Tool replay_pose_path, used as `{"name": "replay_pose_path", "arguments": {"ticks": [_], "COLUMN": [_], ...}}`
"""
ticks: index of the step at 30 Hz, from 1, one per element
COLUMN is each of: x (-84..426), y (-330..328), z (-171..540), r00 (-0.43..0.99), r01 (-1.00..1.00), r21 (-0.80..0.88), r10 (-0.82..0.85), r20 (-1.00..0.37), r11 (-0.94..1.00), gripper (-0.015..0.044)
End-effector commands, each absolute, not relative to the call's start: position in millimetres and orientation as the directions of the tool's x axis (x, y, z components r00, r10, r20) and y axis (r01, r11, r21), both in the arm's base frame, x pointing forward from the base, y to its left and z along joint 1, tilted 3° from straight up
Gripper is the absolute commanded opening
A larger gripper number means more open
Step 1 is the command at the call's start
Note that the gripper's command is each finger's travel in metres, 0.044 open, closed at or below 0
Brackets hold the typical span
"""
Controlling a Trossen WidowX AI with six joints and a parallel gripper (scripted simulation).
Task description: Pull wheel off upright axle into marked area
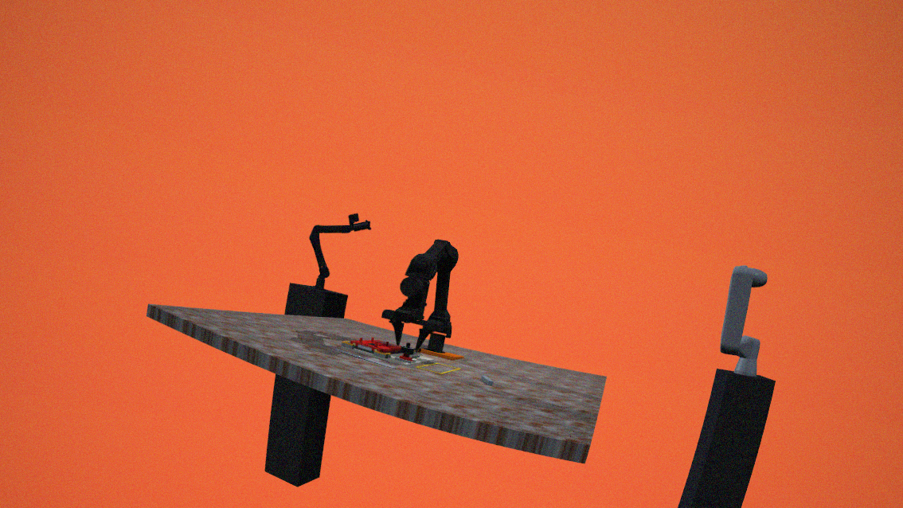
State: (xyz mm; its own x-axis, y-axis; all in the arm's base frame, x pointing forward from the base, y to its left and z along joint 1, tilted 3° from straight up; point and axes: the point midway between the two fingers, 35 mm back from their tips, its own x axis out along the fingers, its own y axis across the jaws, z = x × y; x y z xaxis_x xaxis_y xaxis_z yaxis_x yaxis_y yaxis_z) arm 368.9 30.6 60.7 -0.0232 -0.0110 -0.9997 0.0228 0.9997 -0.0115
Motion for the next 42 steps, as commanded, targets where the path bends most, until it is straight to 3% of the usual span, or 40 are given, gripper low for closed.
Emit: {"name": "replay_pose_path", "arguments": {"ticks": [1,5,8,18,24,42], "x": [367,367,368,368,368,369], "y": [32,32,31,31,31,31], "z": [49,49,52,52,53,59], "r00": [-0.026,-0.026,-0.024,-0.024,-0.024,-0.025], "r01": [0.026,0.026,0.023,0.023,0.023,0.023], "r21": [-0.007,-0.007,-0.012,-0.012,-0.011,-0.011], "r10": [-0.006,-0.006,-0.011,-0.011,-0.011,-0.010], "r20": [-1.000,-1.000,-1.000,-1.000,-1.000,-1.000], "r11": [1.000,1.000,1.000,1.000,1.000,1.000], "gripper": [0.0300,0.0300,0.0221,0.0155,0.0000,0.0000]}}
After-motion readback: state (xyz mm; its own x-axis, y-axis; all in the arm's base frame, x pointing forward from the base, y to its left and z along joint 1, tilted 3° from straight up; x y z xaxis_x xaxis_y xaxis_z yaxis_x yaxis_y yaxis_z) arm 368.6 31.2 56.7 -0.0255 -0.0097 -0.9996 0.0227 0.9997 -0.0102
